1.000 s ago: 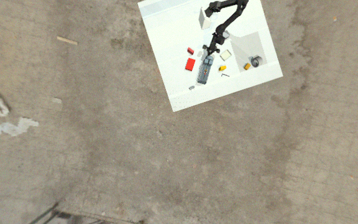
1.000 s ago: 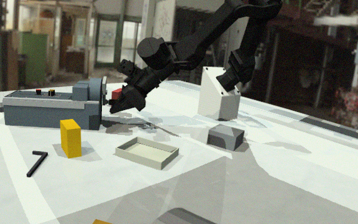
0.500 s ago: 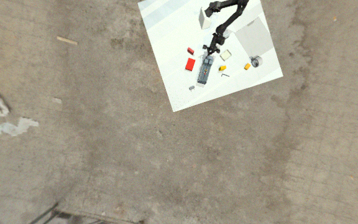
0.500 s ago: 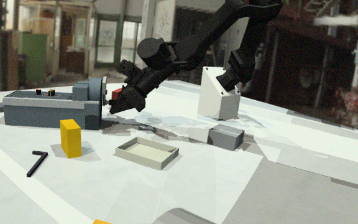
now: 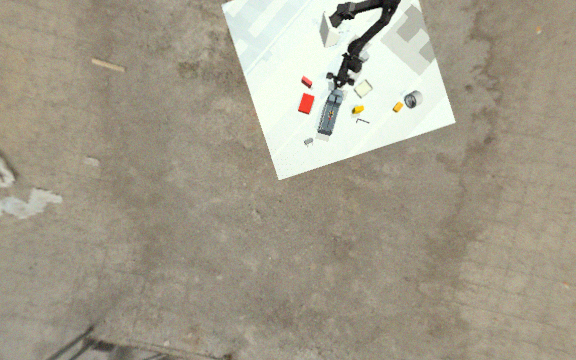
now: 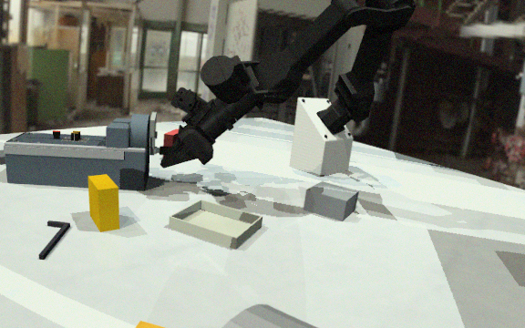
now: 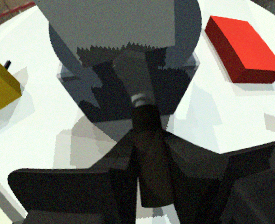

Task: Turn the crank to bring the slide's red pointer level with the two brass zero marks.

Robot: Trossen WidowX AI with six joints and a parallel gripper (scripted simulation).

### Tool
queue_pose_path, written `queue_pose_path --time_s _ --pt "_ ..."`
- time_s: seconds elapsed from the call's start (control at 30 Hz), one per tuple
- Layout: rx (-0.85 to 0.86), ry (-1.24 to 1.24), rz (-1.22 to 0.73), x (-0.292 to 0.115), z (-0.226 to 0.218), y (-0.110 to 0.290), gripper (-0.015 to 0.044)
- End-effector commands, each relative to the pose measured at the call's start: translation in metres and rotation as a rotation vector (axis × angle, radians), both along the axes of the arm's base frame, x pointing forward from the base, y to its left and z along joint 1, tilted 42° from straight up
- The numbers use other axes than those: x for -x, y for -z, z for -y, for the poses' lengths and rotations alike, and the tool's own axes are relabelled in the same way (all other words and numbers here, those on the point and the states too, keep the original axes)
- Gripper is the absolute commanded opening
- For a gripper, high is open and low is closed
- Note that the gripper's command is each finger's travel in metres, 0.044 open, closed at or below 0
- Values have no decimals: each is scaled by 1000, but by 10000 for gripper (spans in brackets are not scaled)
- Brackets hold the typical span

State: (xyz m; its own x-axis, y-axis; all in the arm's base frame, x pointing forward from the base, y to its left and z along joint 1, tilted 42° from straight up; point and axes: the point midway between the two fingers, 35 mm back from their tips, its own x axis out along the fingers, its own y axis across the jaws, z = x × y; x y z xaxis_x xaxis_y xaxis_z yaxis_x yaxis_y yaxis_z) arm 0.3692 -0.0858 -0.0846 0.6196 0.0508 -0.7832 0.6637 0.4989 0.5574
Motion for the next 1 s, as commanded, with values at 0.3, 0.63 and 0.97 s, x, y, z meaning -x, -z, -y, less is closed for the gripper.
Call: queue_pose_path --time_s 0.3,0.63,0.97 --pt "-7 -18 15 -7 -6 -4 0" --pt "-7 -18 15 -7 -7 -5 0" --pt "-8 -18 15 -8 -7 -6 0"
